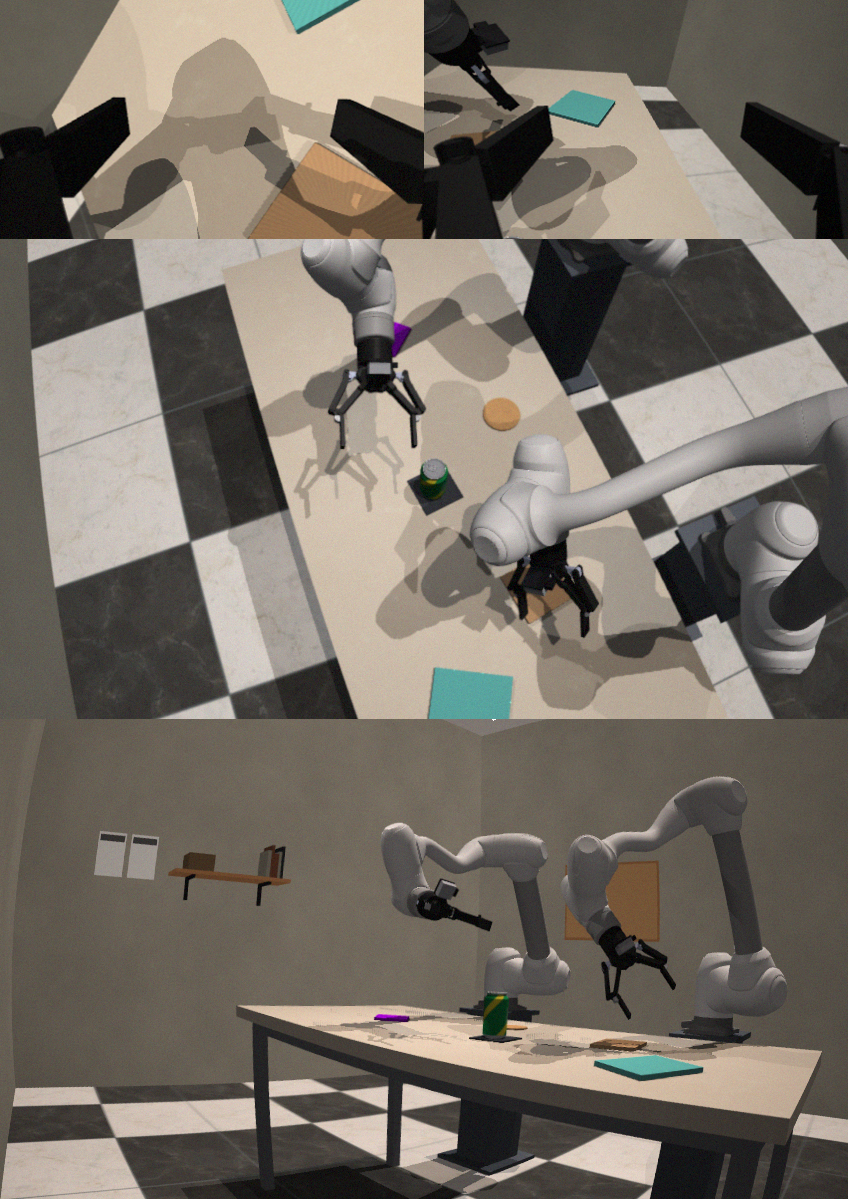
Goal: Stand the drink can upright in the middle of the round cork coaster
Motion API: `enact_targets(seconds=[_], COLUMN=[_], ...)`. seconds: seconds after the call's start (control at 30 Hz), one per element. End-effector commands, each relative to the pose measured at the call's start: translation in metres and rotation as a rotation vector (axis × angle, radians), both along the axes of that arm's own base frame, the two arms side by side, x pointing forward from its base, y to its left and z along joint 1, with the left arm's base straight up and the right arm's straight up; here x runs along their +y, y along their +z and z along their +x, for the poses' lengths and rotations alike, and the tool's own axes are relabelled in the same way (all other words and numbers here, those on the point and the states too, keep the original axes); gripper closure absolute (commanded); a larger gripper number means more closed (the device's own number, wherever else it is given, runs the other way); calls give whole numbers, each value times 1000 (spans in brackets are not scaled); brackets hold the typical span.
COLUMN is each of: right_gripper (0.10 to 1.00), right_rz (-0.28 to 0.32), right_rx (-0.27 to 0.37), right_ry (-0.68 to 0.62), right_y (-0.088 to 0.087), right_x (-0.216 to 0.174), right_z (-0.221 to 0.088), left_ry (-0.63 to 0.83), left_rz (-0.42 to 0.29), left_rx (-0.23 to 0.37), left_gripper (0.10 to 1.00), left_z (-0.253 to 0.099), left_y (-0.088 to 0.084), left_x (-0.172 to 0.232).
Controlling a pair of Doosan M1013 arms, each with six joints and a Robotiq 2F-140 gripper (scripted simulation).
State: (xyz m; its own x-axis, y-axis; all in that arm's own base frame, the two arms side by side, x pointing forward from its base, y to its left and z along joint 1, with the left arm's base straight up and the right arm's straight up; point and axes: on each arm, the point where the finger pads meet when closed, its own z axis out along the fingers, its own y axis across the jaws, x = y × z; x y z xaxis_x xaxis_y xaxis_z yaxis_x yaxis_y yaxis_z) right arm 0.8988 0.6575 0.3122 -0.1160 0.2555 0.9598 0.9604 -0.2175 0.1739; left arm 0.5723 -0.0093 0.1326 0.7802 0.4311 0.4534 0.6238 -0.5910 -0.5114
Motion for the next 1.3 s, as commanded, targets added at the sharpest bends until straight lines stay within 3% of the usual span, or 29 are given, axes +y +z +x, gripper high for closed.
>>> enact_targets(seconds=[0.0, 0.13, 0.23, 0.3, 0.33, 0.4, 0.5, 0.67, 0.7, 0.73, 0.77, 0.8, 0.87, 0.9, 1.0, 1.1, 1.27], right_gripper=[98, 98, 98, 98, 98, 98, 98, 98, 98, 98, 98, 98, 98, 98, 98, 98, 98], right_rz=[-12, -46, -82, -82, -95, -120, -139, -169, -175, -181, -187, -192, -192, -200, -215, -226, -232], right_rx=[33, 126, 228, 228, 268, 350, 414, 533, 559, 584, 610, 636, 636, 677, 758, 832, 876], right_ry=[-15, -58, -109, -109, -130, -175, -212, -284, -300, -316, -332, -349, -349, -376, -430, -481, -512], right_y=[-1, -10, -17, -17, -23, -27, -34, -46, -49, -52, -54, -57, -57, -64, -68, -76, -86], right_x=[-33, -112, -166, -166, -216, -236, -287, -378, -396, -414, -431, -449, -449, -500, -529, -581, -661], right_z=[9, 26, 32, 32, 36, 35, 35, 27, 24, 21, 17, 13, 13, 1, -9, -27, -59], left_ry=[-5, -29, -71, -71, -93, -150, -279, -501, -520, -510, -450, -391, -391, -334, -207, -81, 129], left_rz=[-24, -98, -192, -192, -232, -321, -471, -603, -655, -718, -724, -729, -729, -733, -741, -750, -754], left_rx=[29, 110, 188, 188, 215, 264, 314, 282, 270, 251, 227, 204, 204, 182, 130, 82, 0], left_gripper=[98, 98, 98, 98, 98, 98, 98, 98, 98, 98, 98, 98, 98, 98, 98, 98, 98], left_z=[2, 6, 13, 13, 16, 24, 41, 71, 85, 96, 98, 101, 101, 116, 119, 123, 123], left_y=[5, 18, 34, 34, 42, 60, 97, 171, 178, 172, 164, 162, 162, 162, 152, 142, 122], left_x=[1, 4, 5, 5, 5, 6, 6, 9, -12, -36, -51, -62, -62, -101, -130, -167, -236])
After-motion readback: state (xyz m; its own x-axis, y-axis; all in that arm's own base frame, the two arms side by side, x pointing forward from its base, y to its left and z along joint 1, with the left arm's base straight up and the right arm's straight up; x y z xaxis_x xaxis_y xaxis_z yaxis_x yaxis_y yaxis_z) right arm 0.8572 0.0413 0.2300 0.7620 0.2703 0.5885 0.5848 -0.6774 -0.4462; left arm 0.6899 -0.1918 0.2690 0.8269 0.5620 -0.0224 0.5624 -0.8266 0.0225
